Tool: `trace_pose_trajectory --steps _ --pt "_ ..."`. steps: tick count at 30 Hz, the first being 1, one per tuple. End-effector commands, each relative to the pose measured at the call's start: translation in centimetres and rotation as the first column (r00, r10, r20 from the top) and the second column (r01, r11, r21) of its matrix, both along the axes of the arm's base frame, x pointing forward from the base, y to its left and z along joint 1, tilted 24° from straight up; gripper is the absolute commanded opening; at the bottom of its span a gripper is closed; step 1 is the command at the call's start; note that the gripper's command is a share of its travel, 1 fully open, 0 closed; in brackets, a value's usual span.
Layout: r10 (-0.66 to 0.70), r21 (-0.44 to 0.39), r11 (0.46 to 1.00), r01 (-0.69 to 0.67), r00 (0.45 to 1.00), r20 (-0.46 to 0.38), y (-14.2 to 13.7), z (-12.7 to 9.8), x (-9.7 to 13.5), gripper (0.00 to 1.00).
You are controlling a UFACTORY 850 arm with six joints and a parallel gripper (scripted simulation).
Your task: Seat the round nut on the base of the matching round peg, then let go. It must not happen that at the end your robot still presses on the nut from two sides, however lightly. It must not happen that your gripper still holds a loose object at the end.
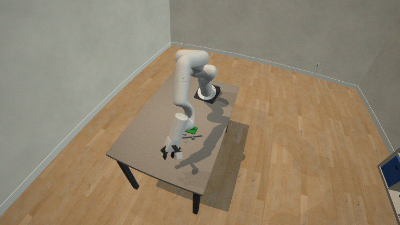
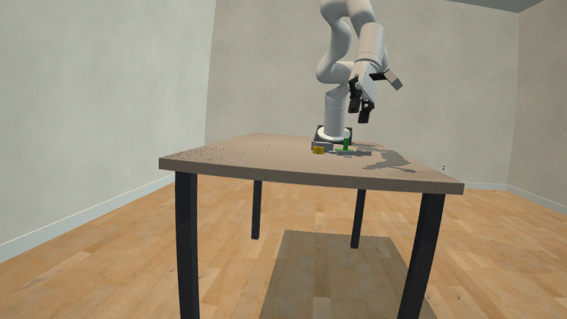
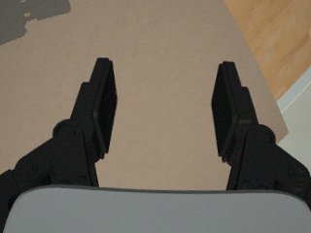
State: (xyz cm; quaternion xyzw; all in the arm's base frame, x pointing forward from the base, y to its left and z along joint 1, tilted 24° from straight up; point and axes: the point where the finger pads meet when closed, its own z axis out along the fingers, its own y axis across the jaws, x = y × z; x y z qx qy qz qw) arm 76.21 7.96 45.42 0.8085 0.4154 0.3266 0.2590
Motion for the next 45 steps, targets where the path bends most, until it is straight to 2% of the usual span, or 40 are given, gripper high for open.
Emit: trace_pose_trajectory --steps 1,6,10,13,16,18,26,31,33,38,45 --pt "-0.036 0.043 0.998 0.036 0.999 -0.022 -0.9 -0.7 -0.9 0.60" --pt "-0.180 0.189 0.962 0.197 0.978 -0.104 -3.8 -4.0 -4.5 0.60" --pt "-0.310 0.308 0.882 0.358 0.931 -0.192 -6.3 -6.9 -8.1 0.60" --pt "-0.403 0.386 0.788 0.480 0.875 -0.266 -7.9 -9.0 -11.0 0.60" --pt "-0.484 0.445 0.672 0.592 0.806 -0.341 -9.3 -10.9 -13.9 0.60" --pt "-0.484 0.445 0.672 0.592 0.806 -0.341 -9.3 -10.9 -13.9 0.60" --pt "-0.612 0.518 0.348 0.781 0.608 -0.506 -11.6 -14.8 -20.4 0.60" --pt "-0.639 0.525 0.212 0.824 0.524 -0.564 -12.3 -16.1 -22.7 0.60" --pt "-0.644 0.525 0.180 0.832 0.503 -0.576 -12.4 -16.4 -23.3 0.60" --pt "-0.647 0.525 0.155 0.837 0.487 -0.587 -12.5 -16.6 -23.7 0.60" --pt "-0.648 0.524 0.148 0.838 0.483 -0.589 -12.6 -16.7 -23.8 0.60"
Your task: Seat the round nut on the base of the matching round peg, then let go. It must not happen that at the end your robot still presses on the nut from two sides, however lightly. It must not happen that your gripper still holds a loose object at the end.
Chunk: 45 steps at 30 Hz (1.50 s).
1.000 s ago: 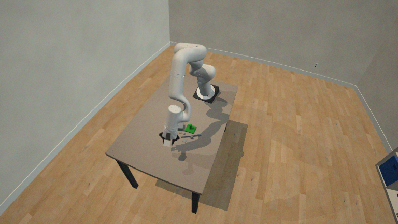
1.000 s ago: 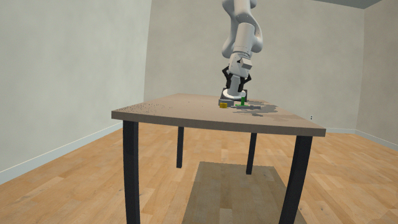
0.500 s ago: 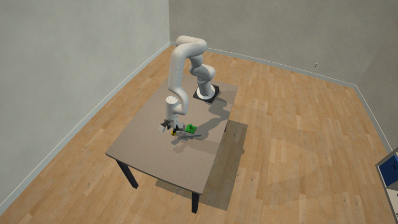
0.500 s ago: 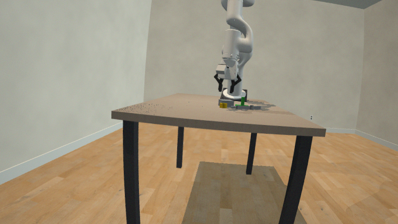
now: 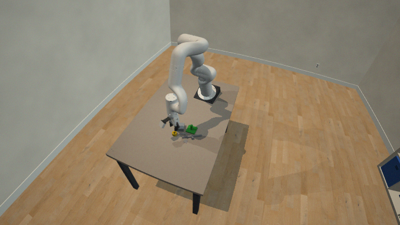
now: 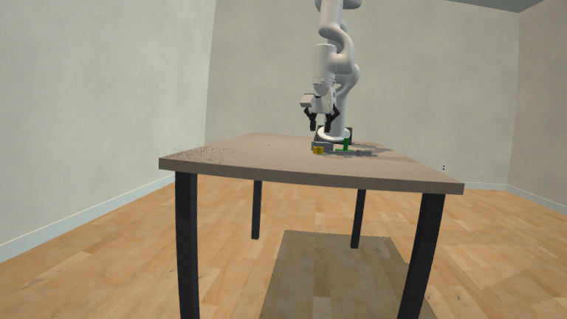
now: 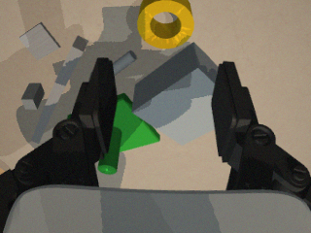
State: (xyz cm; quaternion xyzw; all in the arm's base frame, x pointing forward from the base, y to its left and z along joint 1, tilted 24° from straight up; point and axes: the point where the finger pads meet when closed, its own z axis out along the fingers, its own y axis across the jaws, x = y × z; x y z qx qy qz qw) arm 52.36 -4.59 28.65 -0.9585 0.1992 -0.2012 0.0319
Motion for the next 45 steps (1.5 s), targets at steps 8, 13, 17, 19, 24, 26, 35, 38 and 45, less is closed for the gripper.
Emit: trace_pose_trajectory --steps 8,13,17,19,24,26,35,38,45 --pt "0.001 0.003 1.000 -0.001 1.000 0.002 0.0 0.1 0.0 0.60" --pt "0.001 0.004 1.000 -0.001 1.000 0.002 0.0 -0.2 0.2 0.60" --pt "0.002 0.005 1.000 -0.002 1.000 0.002 0.0 -1.1 0.6 0.60" --pt "0.002 0.005 1.000 -0.002 1.000 0.002 0.0 -1.7 1.0 0.60" --pt "0.002 0.006 1.000 -0.002 1.000 0.002 0.1 -2.8 1.5 0.60" --pt "0.002 0.006 1.000 -0.002 1.000 0.002 0.1 -3.7 1.9 0.60" --pt "0.001 0.003 1.000 -0.001 1.000 0.001 0.0 -6.7 3.1 0.60" --pt "0.000 0.002 1.000 0.000 1.000 0.001 0.0 -7.1 3.2 0.60" --pt "0.000 0.002 1.000 0.000 1.000 0.001 0.0 -7.2 3.2 0.00"
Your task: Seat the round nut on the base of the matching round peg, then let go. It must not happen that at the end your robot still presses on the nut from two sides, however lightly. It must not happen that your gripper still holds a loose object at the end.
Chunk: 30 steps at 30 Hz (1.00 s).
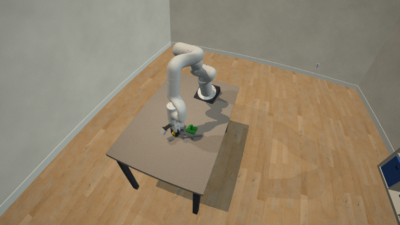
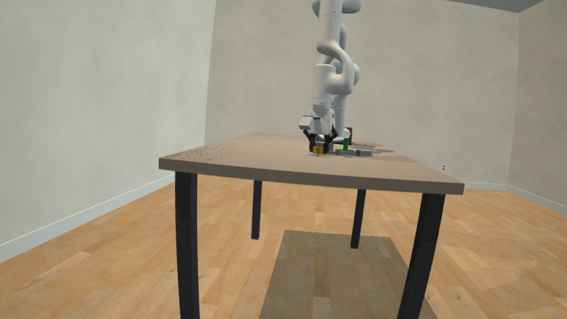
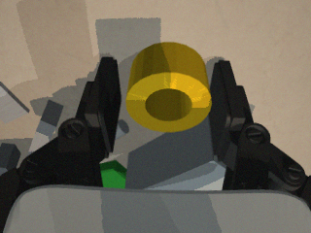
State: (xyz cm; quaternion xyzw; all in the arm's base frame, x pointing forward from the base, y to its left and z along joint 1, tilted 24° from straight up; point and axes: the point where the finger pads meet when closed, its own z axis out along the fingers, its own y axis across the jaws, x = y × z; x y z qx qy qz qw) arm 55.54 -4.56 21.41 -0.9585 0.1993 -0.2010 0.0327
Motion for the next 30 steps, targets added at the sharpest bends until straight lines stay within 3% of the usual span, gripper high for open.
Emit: trace_pose_trajectory --steps 1,23,30 --pt "0.000 0.000 1.000 0.000 1.000 0.001 0.00 0.04 0.06 0.00" --pt "0.000 0.000 1.000 0.000 1.000 0.001 0.00 0.08 0.04 0.00" --pt "0.001 0.001 1.000 -0.001 1.000 0.002 -0.02 1.02 -0.33 0.00"
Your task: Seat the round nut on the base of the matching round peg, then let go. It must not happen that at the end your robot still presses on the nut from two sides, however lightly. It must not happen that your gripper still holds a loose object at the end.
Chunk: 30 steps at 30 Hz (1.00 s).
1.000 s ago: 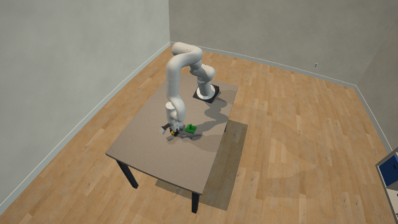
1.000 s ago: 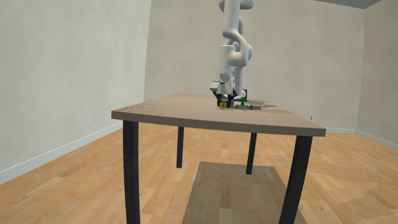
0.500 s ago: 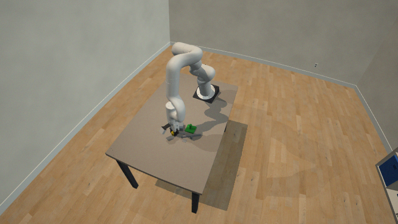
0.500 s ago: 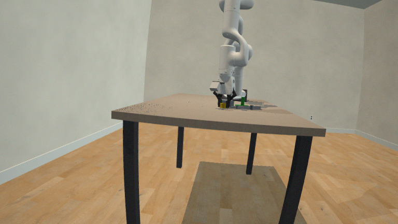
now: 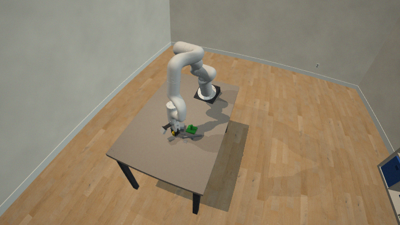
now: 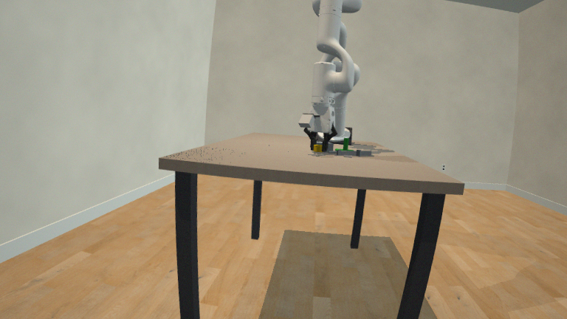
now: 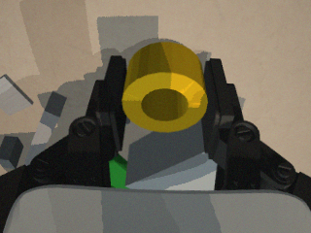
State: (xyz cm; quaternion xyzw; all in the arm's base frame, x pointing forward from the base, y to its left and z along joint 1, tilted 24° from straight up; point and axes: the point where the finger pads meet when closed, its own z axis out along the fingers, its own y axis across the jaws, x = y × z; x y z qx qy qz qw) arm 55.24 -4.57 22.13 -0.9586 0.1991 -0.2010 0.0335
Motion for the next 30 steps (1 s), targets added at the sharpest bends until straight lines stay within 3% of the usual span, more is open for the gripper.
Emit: trace_pose_trajectory --steps 1,10,19,23,30 --pt "0.000 0.000 1.000 0.000 1.000 0.001 0.0 0.6 -0.2 0.00" --pt "0.000 0.001 1.000 0.000 1.000 0.002 -0.1 3.6 -1.6 0.00" --pt "0.000 0.001 1.000 0.000 1.000 0.001 -0.1 3.9 -1.7 0.00" --pt "0.000 0.001 1.000 0.000 1.000 0.001 -0.2 5.6 -2.5 0.00" --pt "0.000 0.000 1.000 0.000 1.000 0.001 -0.1 5.7 -2.6 0.00"
